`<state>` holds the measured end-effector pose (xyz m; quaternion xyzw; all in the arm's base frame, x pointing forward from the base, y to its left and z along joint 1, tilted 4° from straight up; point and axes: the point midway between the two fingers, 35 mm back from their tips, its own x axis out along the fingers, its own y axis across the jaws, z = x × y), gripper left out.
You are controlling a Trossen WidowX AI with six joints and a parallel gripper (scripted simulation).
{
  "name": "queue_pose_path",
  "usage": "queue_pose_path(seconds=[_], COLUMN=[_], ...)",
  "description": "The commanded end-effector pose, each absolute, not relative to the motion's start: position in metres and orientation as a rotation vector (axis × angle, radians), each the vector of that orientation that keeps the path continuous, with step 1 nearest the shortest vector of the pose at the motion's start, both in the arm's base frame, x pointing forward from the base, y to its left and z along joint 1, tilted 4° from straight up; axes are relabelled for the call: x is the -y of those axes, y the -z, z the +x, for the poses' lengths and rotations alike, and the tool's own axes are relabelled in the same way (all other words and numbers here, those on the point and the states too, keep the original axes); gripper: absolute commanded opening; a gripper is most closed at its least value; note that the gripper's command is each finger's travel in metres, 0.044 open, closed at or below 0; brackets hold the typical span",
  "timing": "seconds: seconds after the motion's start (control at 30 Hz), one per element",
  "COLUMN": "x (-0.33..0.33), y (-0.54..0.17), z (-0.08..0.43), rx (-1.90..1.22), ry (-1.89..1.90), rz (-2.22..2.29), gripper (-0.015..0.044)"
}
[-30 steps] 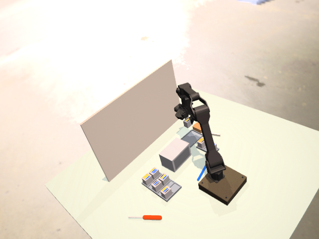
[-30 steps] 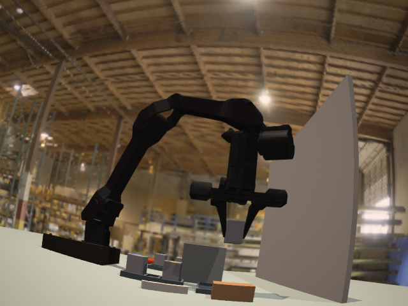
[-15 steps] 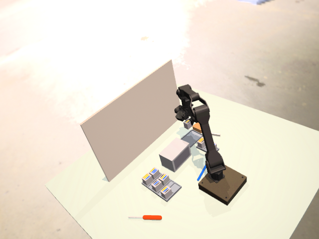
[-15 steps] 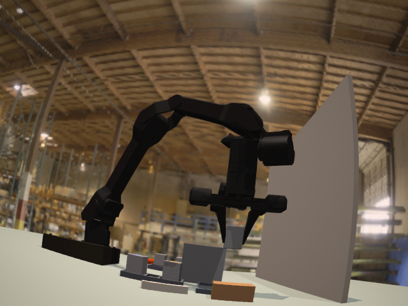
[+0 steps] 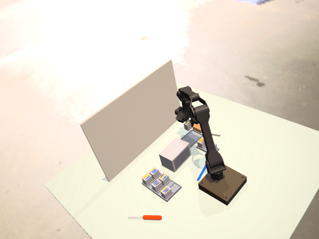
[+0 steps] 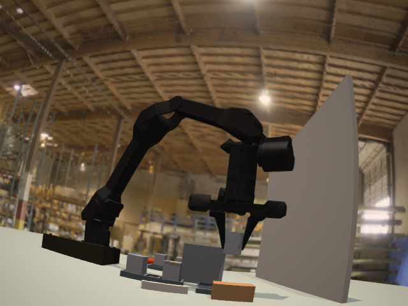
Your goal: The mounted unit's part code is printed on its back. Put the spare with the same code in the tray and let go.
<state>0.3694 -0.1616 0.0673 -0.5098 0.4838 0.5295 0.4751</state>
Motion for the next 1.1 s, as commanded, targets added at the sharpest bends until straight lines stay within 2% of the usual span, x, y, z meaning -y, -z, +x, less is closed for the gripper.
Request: queue_pose_path(seconds=[0.0,1.07], x=[0.161,0.161], y=[-0.063,-0.038], z=[0.368,0.365], rx=[-1.186,-1.186], ry=[-1.302,-1.302], rz=[-1.247,-1.247], gripper=[0.0000,0.0000])
